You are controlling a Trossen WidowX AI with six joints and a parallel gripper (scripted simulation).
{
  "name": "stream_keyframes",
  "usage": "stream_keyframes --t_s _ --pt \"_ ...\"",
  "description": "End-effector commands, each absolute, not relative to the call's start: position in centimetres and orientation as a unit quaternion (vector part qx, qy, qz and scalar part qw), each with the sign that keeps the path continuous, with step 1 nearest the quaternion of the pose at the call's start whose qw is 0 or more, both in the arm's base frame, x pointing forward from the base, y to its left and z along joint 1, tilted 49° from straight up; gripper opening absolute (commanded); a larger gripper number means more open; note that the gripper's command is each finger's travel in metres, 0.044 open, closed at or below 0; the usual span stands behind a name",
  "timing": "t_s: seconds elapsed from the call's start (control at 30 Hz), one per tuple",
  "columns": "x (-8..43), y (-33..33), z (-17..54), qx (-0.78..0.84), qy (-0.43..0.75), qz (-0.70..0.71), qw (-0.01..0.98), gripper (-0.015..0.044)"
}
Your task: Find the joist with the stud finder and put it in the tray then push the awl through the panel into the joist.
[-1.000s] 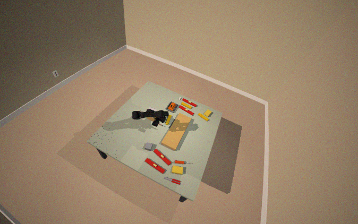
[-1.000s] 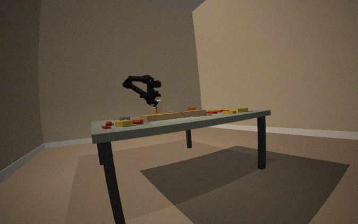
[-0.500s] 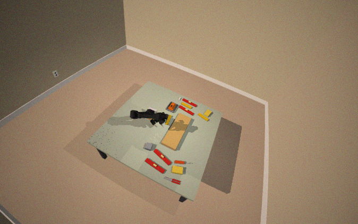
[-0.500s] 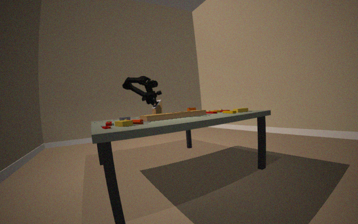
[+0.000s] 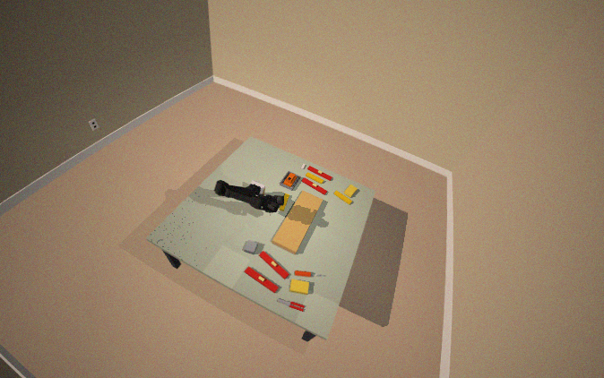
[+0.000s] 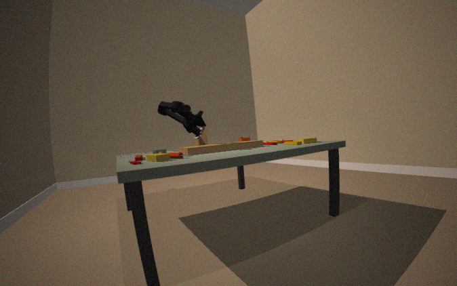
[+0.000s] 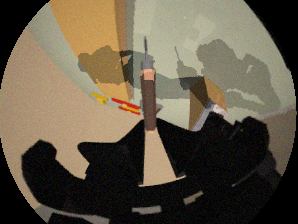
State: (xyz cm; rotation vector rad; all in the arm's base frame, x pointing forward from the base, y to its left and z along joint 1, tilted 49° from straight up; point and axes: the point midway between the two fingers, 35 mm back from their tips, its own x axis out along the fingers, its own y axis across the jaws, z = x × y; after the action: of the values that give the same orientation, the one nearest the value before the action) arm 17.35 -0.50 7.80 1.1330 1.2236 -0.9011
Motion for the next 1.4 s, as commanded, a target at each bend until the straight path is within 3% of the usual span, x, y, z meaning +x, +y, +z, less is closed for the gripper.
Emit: stream_keyframes --t_s 0.0,0.43,0.47,1.37 --pt "19.1 0.2 9.1 0.601 0.470 -0.354 0.542 0.0000" --pt "22.7 0.5 15.8 0.820 0.337 -0.209 0.412 0.0000" --pt "22.2 0.4 13.7 0.771 0.368 -0.259 0.451 0.0000" --pt "28.4 1.3 12.9 0.747 0.463 -0.275 0.390 0.0000"
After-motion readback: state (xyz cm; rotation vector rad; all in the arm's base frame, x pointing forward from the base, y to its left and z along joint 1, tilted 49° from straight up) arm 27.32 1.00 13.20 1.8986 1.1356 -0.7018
